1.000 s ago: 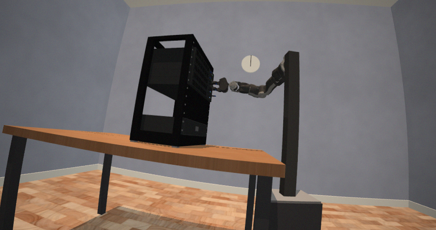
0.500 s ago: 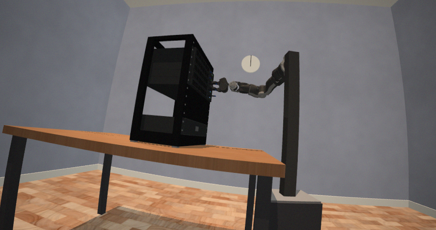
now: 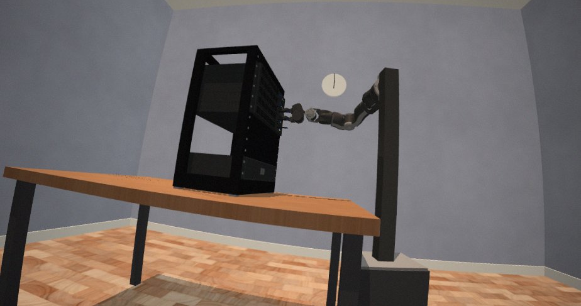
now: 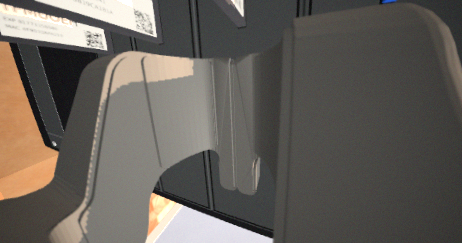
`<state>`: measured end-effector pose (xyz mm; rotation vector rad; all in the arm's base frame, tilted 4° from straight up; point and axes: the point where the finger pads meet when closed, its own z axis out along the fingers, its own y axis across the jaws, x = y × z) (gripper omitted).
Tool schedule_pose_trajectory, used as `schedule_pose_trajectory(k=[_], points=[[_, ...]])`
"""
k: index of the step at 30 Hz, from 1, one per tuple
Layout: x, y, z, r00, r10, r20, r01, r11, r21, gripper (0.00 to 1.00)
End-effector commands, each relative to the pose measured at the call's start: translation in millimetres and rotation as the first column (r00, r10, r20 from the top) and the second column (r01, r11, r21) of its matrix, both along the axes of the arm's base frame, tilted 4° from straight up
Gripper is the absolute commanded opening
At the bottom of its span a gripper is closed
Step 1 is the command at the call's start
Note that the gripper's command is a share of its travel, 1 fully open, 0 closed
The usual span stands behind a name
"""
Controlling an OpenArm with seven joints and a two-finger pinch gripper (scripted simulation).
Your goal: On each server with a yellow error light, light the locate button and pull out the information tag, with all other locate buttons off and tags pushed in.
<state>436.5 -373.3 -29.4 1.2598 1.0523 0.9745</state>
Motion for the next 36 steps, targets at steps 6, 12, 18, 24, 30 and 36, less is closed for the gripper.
schedule_pose_trajectory(k=[6,12,18,24,30,36], points=[[1.5,0,2.4,1.0,0.001,0.003,-0.001,1.0,0.002,0.0],[1.5,0,2.4,1.0,0.001,0.003,-0.001,1.0,0.002,0.0],[1.5,0,2.5,1.0,0.001,0.003,-0.001,1.0,0.002,0.0],[-1.5,3,4.2,1.0,0.005,0.008,-0.005,1.0,-0.001,0.0],[-13.1,6,4.0,1.0,0.005,0.008,-0.005,1.0,-0.001,0.0],[-25.8,9,3.7,1.0,0.004,0.008,-0.004,1.0,-0.001,0.0]])
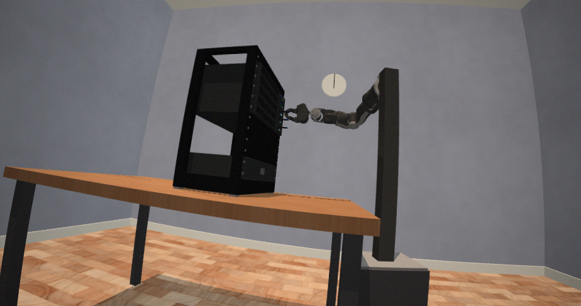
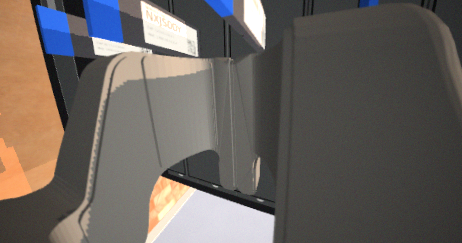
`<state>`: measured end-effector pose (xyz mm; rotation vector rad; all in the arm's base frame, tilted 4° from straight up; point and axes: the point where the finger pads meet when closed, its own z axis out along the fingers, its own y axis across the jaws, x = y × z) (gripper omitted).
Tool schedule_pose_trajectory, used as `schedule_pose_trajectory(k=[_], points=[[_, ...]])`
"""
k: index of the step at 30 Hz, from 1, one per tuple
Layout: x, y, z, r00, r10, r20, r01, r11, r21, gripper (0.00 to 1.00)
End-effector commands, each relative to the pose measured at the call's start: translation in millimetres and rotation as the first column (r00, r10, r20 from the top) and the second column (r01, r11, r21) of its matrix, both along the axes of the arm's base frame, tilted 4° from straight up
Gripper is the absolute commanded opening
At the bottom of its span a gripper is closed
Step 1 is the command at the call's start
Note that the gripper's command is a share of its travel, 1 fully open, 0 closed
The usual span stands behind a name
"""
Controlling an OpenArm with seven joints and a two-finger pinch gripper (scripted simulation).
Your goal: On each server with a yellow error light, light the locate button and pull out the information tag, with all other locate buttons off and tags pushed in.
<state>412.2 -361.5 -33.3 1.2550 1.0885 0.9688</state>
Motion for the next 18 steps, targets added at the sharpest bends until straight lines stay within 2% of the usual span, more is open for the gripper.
schedule_pose_trajectory(k=[1,11,13,18], points=[[-5.1,-2,7.5,0.999,-0.015,0.031,0.015,1.0,0.012,0.0],[-44.2,7,6.7,0.999,-0.016,0.031,0.016,1.0,0.011,0.0],[-44.2,7,6.7,0.999,-0.016,0.031,0.016,1.0,0.011,0.0],[-60.6,12,6.4,0.999,-0.017,0.031,0.016,1.0,0.011,0.0]])
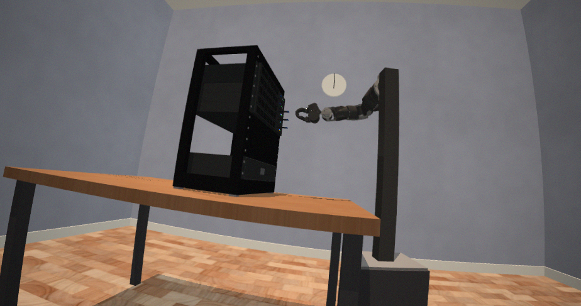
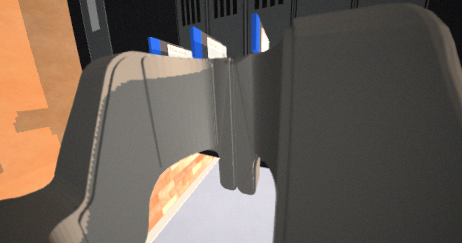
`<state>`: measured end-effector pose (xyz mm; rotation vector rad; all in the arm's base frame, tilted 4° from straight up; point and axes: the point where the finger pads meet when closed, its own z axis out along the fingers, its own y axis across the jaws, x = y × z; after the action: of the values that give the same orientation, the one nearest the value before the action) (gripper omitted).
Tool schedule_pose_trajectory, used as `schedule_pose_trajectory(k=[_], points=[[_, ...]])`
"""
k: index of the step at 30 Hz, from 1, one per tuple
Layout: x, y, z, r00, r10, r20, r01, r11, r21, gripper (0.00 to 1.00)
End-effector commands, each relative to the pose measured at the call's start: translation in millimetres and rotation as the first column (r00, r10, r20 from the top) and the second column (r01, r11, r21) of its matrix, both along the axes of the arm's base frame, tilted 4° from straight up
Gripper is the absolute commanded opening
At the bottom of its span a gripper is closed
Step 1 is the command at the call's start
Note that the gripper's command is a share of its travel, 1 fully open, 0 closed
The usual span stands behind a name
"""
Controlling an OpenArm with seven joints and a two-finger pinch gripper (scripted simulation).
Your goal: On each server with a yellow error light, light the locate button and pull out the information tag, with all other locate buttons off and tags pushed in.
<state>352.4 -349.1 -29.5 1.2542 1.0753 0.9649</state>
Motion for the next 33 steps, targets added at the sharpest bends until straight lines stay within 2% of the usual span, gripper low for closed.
schedule_pose_trajectory(k=[1,7,17,20,27,33], points=[[-3.4,0,2.5,1.0,-0.006,0.023,0.006,1.0,0.011,0.0],[-13.1,2,2.1,1.0,-0.007,0.023,0.007,1.0,0.012,0.0],[-16.3,3,2.2,1.0,-0.007,0.023,0.006,1.0,0.011,0.0],[-25.2,5,1.6,1.0,-0.007,0.023,0.007,1.0,0.011,0.0],[-59.6,12,-0.5,1.0,-0.008,0.023,0.008,1.0,0.01,0.0],[-64.5,11,-2.0,1.0,-0.011,0.02,0.011,1.0,0.013,0.0]])
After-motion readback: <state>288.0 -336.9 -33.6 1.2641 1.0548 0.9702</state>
